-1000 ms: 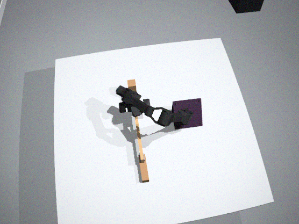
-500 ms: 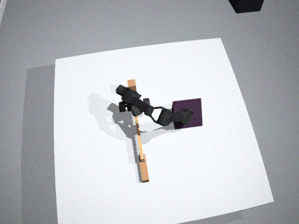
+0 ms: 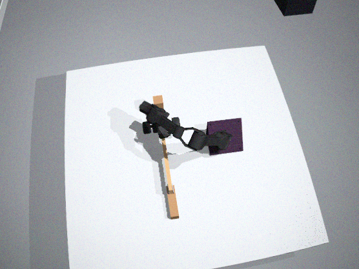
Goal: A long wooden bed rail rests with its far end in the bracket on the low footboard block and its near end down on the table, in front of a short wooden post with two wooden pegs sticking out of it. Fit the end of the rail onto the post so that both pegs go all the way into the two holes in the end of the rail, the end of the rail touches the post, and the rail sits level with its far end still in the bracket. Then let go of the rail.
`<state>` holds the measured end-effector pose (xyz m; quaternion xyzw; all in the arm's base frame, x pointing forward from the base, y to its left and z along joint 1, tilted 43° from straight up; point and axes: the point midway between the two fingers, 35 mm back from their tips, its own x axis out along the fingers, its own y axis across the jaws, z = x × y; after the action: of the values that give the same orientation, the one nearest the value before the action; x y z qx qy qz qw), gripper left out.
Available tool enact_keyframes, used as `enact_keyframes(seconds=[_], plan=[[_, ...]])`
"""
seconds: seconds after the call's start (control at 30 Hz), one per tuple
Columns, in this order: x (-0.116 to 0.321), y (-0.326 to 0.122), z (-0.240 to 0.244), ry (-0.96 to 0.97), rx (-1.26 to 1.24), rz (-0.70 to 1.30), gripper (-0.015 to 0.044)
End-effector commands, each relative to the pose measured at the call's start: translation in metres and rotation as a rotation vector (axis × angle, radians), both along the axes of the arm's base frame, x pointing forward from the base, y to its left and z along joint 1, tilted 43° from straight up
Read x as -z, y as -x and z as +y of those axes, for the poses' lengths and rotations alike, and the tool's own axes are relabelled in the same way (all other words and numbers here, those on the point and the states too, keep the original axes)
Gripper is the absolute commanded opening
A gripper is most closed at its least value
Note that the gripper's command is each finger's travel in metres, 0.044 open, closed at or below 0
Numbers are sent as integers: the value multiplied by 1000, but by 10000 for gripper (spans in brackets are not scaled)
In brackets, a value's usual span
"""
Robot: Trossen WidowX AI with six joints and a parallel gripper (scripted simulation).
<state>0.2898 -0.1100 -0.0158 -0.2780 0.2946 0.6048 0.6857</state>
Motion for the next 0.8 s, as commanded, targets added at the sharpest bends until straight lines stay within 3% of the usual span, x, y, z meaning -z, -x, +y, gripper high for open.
enact_keyframes(seconds=[0.0, 0.5, 0.77], plan=[[0, -1, -4, 6, 4, -7, 0], [3, -1, -7, 6, 4, -7, 0], [3, 0, -3, 0, 0, 0, 210]])
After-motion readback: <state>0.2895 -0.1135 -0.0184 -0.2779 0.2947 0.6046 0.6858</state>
